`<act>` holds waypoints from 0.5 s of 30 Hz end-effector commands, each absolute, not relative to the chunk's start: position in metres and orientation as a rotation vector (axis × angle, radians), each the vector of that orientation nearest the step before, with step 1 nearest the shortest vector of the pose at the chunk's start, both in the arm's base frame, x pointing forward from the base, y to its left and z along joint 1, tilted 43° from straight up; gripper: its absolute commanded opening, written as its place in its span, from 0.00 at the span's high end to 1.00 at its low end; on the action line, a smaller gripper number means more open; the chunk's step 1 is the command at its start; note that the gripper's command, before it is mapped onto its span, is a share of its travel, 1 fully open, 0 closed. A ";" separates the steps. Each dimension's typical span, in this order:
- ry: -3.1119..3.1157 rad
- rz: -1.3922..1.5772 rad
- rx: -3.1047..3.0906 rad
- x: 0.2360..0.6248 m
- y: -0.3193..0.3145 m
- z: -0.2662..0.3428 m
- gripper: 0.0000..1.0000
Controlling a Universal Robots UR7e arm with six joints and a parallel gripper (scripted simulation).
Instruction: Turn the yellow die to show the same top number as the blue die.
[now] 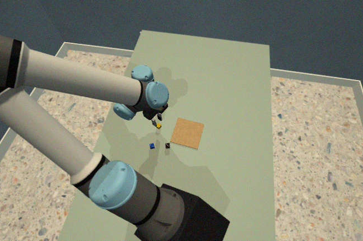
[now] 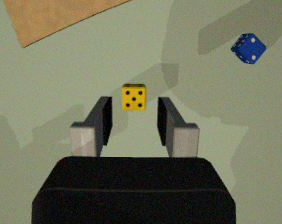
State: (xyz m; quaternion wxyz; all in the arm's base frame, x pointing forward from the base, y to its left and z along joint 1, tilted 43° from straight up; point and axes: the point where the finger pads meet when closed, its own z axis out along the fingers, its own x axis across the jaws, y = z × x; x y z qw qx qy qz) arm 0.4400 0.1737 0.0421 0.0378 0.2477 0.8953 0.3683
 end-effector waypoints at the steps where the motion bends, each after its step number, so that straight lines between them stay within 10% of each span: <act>1: 2.745 1.129 0.760 0.443 0.179 0.036 0.30; 15: 2.745 1.129 0.760 0.446 0.187 0.026 0.30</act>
